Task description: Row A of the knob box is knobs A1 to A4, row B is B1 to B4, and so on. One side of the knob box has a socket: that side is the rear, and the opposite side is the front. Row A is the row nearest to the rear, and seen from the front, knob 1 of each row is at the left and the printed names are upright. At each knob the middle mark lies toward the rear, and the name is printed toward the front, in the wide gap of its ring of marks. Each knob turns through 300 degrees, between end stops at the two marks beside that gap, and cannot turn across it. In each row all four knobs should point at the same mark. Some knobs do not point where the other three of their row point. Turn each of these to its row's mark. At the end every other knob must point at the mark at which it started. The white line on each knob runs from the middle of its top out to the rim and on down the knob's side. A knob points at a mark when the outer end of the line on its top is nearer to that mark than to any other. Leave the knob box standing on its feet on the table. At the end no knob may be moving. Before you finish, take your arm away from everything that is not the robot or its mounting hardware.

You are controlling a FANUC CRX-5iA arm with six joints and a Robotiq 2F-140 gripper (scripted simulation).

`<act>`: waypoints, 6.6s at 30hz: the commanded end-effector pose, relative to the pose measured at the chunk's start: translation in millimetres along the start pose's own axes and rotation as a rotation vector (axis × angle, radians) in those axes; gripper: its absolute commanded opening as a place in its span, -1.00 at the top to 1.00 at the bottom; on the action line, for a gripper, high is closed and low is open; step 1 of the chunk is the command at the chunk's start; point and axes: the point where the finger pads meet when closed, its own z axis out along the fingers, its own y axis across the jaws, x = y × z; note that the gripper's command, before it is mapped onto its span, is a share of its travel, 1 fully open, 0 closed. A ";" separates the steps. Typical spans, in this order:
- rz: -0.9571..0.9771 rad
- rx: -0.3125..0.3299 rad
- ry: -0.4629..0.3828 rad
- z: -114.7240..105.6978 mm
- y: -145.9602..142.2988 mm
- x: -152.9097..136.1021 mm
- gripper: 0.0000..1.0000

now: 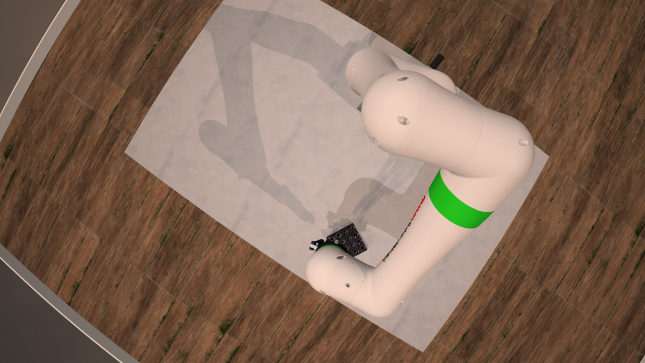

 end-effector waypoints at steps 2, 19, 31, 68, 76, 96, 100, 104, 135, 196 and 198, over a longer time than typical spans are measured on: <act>0.186 0.013 0.001 -1.4 -0.1 -0.2 0.77; 0.440 0.013 -0.001 -3.2 -0.1 -0.1 0.77; 0.440 0.013 -0.001 -3.2 -0.1 -0.1 0.77; 0.440 0.013 -0.001 1.2 -0.1 -0.1 0.77; 0.440 0.013 -0.001 8.1 -0.1 -0.1 0.77; 0.440 0.013 -0.001 30.2 -0.2 -0.1 0.77; 0.440 0.013 -0.001 34.3 -0.2 -0.1 0.77; 0.440 0.013 -0.001 37.4 -0.2 -0.1 0.77; 0.440 0.013 -0.001 40.8 -0.2 -0.1 0.77; 0.440 0.013 -0.001 54.8 -0.4 0.0 0.77; 0.440 0.013 -0.001 54.8 -0.4 0.0 0.77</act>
